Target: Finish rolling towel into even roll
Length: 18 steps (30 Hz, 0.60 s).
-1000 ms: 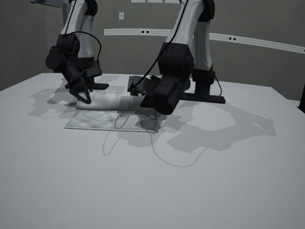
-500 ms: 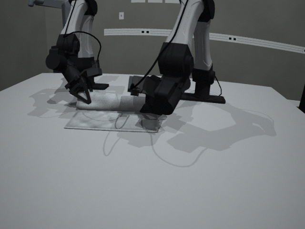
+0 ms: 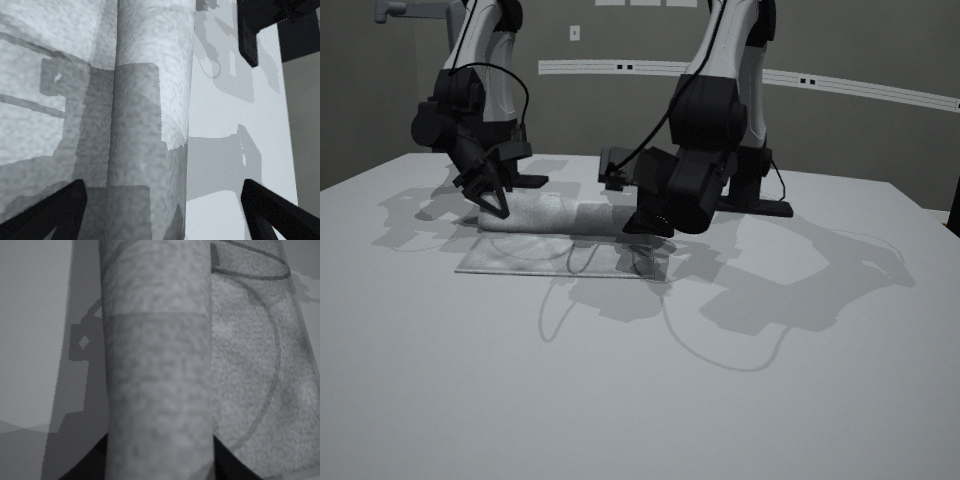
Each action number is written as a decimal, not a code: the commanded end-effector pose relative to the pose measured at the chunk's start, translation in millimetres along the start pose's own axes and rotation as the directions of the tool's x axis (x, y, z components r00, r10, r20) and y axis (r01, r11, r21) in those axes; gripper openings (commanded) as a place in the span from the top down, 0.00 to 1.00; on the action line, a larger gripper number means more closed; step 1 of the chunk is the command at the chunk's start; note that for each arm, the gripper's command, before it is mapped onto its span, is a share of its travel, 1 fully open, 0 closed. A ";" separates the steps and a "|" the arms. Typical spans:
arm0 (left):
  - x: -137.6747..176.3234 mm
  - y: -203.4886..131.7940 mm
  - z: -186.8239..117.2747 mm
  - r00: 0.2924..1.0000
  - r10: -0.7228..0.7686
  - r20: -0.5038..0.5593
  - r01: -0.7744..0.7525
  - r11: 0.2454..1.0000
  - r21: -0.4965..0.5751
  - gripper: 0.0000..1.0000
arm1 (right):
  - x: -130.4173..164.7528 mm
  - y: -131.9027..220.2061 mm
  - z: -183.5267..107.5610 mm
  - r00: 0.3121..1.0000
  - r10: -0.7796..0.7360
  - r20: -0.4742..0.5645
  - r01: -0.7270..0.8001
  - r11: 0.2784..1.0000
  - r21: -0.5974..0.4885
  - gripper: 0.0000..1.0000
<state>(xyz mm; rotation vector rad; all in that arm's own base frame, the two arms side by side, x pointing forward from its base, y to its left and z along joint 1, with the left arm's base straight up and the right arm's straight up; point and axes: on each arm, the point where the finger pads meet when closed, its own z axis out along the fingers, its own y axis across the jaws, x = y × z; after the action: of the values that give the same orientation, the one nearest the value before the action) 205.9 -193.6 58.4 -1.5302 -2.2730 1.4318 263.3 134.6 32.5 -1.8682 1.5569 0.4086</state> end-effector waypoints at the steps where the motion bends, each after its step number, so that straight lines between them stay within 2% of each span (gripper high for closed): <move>1: 3.2 -2.6 -21.6 1.000 0.011 -0.027 -0.011 1.000 0.009 0.15 | -2.0 -0.5 0.4 0.999 0.052 -0.008 -0.052 0.996 -0.068 0.64; 6: 2.8 -2.5 -39.1 1.000 0.011 -0.027 -0.011 1.000 0.009 0.15 | -2.8 -0.9 -0.6 0.991 0.129 -0.020 -0.131 0.978 -0.161 0.64; 11: 2.1 -4.1 -38.0 0.999 0.040 -0.025 -0.040 0.999 -0.026 0.13 | -3.8 -1.3 -1.7 0.975 0.217 -0.043 -0.221 0.938 -0.267 0.64; 13: 2.1 -4.1 -38.0 0.999 0.040 -0.025 -0.040 0.999 -0.026 0.13 | -3.8 -1.3 -1.7 0.975 0.217 -0.043 -0.221 0.938 -0.267 0.64; 18: 0.0 -9.8 -32.2 0.990 0.140 -0.025 -0.142 0.979 -0.149 0.11 | -4.8 -1.8 -2.9 0.949 0.306 -0.078 -0.312 0.873 -0.375 0.64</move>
<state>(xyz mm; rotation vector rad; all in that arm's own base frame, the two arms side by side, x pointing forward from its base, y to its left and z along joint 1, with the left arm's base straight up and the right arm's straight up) 217.0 -169.3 81.5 -1.6362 -2.3032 1.3863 274.8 134.5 36.5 -1.8879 1.8174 0.7413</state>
